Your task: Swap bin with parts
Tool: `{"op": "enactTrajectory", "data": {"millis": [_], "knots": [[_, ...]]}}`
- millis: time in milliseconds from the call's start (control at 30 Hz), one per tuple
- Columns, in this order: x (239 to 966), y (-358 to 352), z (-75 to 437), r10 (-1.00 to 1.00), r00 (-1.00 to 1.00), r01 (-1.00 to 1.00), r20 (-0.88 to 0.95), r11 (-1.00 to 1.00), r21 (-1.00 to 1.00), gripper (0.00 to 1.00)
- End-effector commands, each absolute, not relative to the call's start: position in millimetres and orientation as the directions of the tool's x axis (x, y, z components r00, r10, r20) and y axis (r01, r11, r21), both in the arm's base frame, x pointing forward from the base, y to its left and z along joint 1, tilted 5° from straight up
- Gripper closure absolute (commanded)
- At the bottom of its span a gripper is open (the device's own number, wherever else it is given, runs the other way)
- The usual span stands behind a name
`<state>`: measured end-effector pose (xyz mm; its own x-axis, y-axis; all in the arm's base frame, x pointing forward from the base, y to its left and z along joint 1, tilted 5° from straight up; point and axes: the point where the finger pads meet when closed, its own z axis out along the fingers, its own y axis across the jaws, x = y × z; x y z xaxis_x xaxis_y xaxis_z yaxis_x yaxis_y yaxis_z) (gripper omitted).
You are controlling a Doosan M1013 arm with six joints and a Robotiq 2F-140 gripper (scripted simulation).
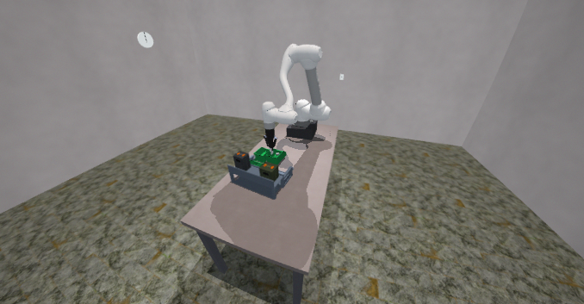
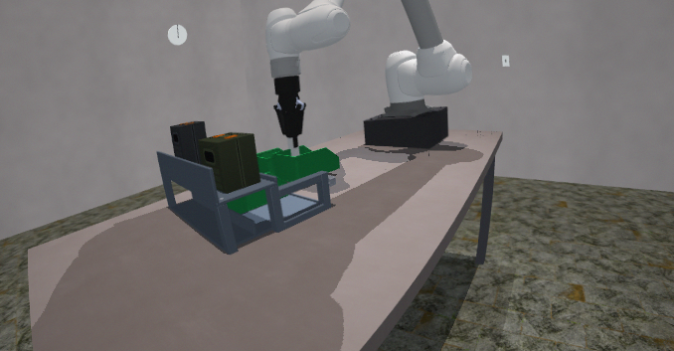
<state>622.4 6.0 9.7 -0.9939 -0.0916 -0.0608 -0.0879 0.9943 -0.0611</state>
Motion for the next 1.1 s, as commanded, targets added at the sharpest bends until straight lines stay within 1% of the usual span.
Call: {"op": "enactTrajectory", "data": {"millis": [0, 1067], "knots": [[622.1, 5.8, 16.6, -0.089, -0.994, -0.085, -0.059, 0.994, -0.061, 0.9], [621.8, 6.1, 21.3, -0.089, -0.994, -0.085, -0.059, 0.994, -0.061, 0.9]]}}
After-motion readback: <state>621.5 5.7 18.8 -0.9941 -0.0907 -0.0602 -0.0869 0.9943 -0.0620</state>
